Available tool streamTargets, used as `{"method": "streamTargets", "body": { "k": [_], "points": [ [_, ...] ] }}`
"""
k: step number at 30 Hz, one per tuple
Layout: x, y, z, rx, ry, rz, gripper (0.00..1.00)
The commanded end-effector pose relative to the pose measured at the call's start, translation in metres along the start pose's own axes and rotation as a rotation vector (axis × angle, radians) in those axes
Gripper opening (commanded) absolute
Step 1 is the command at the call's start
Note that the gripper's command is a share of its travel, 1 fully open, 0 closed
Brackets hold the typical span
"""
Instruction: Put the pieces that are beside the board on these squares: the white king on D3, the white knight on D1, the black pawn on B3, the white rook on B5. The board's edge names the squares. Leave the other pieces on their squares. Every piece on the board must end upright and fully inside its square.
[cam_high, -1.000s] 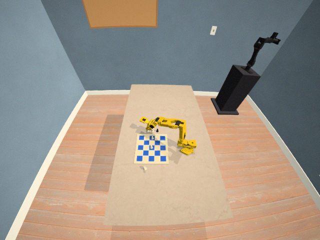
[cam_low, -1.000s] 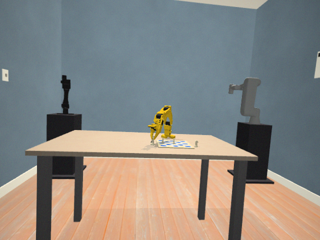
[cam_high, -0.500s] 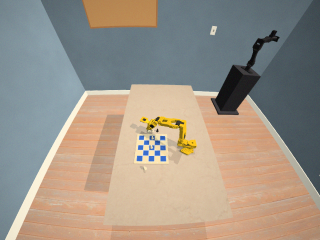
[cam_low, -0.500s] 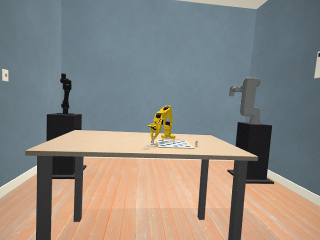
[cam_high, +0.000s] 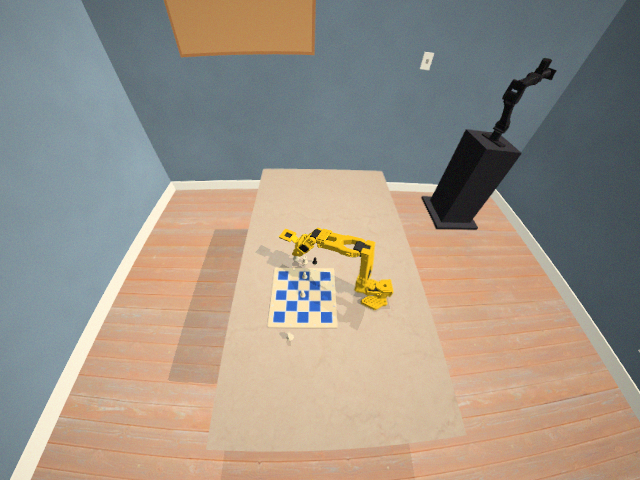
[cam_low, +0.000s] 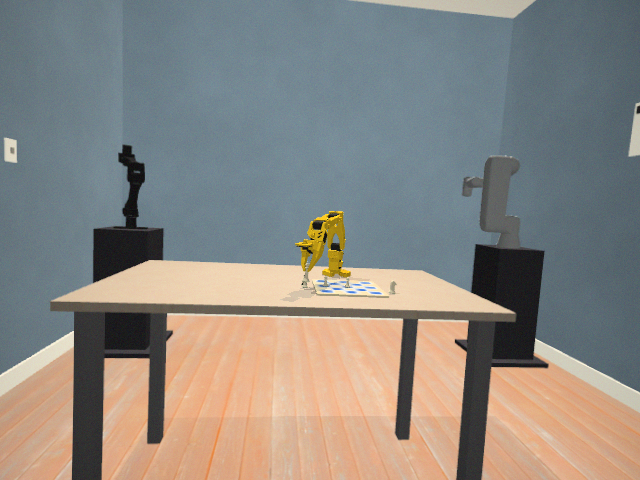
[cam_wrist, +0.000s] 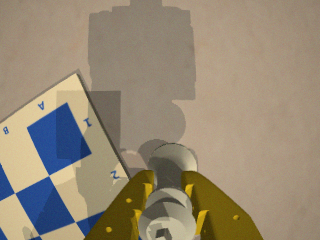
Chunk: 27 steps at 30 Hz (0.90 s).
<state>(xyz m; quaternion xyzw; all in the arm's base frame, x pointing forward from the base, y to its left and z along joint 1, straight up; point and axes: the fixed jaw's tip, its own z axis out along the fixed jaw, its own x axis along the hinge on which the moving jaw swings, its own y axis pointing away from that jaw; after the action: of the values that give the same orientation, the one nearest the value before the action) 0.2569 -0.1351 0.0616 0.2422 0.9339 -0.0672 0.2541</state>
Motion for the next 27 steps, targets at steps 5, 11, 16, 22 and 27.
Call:
{"method": "streamTargets", "body": {
  "k": [5, 11, 16, 22, 27],
  "points": [
    [-0.010, -0.002, -0.015, 0.003, -0.023, 0.001, 0.00],
    [-0.012, -0.002, -0.018, 0.003, -0.023, 0.001, 0.00],
    [-0.013, -0.002, -0.020, 0.003, -0.023, 0.001, 0.00],
    [-0.013, -0.002, -0.020, 0.002, -0.023, -0.001, 0.00],
    [-0.006, 0.007, -0.024, -0.013, -0.022, -0.026, 0.00]
  ]
}}
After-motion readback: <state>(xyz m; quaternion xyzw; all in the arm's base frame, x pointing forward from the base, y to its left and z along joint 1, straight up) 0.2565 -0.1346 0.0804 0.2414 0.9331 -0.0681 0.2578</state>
